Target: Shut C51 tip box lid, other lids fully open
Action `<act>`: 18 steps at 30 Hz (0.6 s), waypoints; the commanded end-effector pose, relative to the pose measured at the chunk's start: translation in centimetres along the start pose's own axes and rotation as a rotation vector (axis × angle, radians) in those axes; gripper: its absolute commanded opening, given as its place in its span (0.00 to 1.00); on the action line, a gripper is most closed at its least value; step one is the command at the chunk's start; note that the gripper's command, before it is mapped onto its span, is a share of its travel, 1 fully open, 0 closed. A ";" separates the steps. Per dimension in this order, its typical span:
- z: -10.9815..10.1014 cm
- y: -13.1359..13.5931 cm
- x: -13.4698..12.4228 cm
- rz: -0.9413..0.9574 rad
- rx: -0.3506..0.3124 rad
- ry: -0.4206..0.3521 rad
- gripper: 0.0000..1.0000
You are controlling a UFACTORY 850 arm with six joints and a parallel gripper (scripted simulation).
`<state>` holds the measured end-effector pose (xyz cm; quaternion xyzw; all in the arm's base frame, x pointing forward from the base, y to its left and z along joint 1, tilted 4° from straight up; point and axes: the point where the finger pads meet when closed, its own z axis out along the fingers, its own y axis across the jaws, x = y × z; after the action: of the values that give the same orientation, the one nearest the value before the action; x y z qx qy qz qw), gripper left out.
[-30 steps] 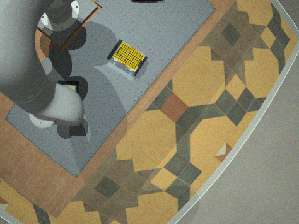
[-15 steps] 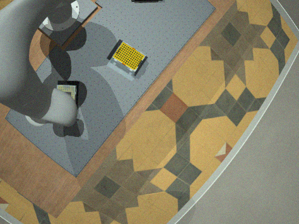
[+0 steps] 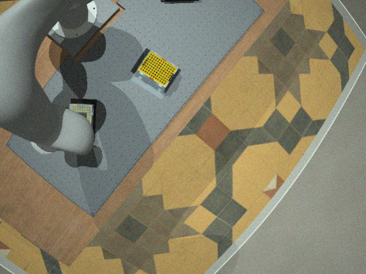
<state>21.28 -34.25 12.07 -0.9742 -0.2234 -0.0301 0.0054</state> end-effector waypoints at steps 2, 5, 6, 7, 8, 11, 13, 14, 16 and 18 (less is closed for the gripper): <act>0.7 0.1 0.0 0.000 -0.001 0.000 0.00; 1.1 0.1 0.0 0.000 -0.001 0.000 0.00; 1.1 0.1 0.0 0.000 -0.001 0.000 0.00; 1.2 0.1 0.0 0.000 -0.001 0.000 0.00; 1.4 0.1 0.0 0.000 -0.001 0.000 0.00; 1.9 0.1 0.0 0.000 -0.001 0.000 0.00; 2.2 0.1 0.0 0.000 -0.001 0.000 0.00; 2.4 0.1 0.0 0.000 -0.001 0.000 0.00; 2.7 0.1 0.0 0.000 -0.001 0.000 0.00; 3.1 0.1 0.0 0.000 -0.001 0.000 0.00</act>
<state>21.39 -34.16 9.76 -0.9743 -0.2233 -0.0295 0.0057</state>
